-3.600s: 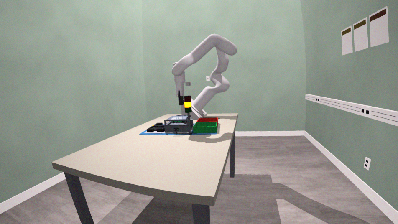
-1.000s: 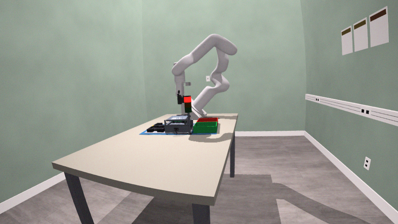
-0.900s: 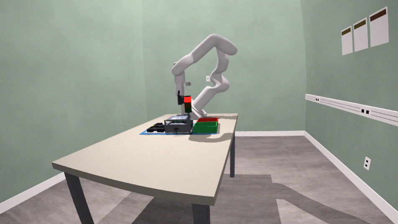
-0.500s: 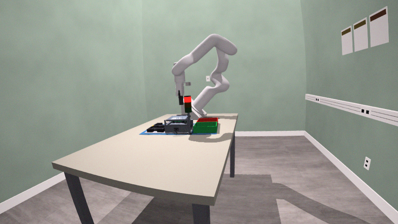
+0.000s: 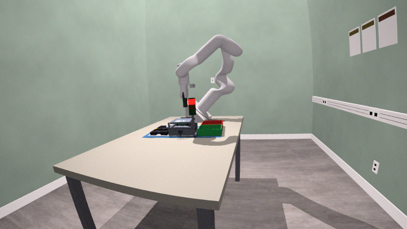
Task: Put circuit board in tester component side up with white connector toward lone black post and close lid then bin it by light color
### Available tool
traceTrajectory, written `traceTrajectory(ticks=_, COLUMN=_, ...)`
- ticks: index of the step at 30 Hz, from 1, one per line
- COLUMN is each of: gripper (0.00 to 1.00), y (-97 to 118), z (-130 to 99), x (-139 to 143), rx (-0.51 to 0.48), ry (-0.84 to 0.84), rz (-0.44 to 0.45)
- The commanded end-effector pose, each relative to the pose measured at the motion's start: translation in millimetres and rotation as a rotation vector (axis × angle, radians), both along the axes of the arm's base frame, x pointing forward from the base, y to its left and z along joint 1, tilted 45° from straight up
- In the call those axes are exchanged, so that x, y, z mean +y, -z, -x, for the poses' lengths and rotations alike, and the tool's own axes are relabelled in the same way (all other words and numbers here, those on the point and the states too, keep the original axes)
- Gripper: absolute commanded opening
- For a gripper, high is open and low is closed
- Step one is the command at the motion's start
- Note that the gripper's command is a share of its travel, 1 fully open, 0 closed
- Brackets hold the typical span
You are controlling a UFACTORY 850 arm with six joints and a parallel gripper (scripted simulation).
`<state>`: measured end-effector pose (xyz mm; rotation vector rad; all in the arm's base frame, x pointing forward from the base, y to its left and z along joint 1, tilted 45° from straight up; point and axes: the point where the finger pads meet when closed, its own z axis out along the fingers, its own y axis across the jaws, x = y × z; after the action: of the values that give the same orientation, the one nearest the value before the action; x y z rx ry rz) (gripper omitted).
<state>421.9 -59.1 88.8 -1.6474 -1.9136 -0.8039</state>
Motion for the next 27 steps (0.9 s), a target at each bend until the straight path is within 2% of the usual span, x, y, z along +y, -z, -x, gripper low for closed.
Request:
traceTrajectory(ticks=1, gripper=0.00, y=-0.4, z=-0.6, x=-0.6, rx=-0.001, ry=0.001, rz=0.001)
traceTrajectory(ticks=27, gripper=0.00, y=-5.5, z=-0.5, x=-5.8, rx=-0.001, ry=0.001, rz=0.001)
